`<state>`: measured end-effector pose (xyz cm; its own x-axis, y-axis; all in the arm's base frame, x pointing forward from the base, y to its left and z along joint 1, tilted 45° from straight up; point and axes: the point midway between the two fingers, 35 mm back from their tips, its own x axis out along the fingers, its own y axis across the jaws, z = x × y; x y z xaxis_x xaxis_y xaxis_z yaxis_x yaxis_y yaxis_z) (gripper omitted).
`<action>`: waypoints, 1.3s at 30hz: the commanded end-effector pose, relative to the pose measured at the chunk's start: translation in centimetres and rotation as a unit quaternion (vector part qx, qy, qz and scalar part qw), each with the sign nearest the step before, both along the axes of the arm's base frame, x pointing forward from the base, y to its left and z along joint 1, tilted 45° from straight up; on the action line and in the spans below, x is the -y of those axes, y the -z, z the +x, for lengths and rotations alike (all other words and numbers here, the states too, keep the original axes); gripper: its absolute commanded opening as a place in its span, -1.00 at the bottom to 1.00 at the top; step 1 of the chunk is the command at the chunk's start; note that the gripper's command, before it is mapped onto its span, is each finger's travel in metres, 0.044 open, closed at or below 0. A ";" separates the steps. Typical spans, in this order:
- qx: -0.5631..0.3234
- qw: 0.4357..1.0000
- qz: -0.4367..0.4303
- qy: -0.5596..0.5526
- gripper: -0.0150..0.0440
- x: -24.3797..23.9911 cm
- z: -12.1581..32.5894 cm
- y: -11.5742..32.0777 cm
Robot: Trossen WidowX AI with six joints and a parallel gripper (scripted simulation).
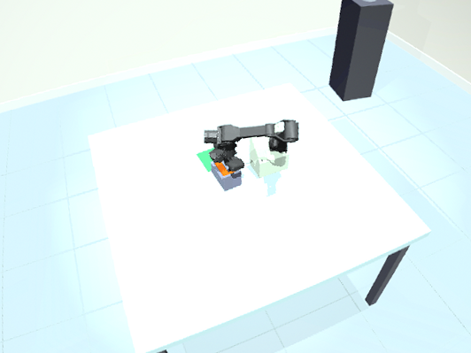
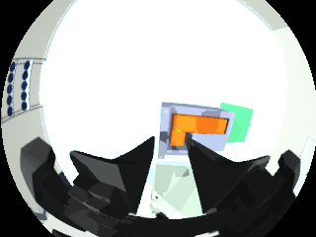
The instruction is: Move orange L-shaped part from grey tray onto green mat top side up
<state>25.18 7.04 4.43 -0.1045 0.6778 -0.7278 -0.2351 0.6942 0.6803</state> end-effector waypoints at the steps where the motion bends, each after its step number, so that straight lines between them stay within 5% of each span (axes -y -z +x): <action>1: -0.015 1.000 0.007 -0.005 0.12 -2.9 -1.2 2.8; 39: -0.016 1.000 0.009 -0.005 0.12 -6.2 -2.0 6.1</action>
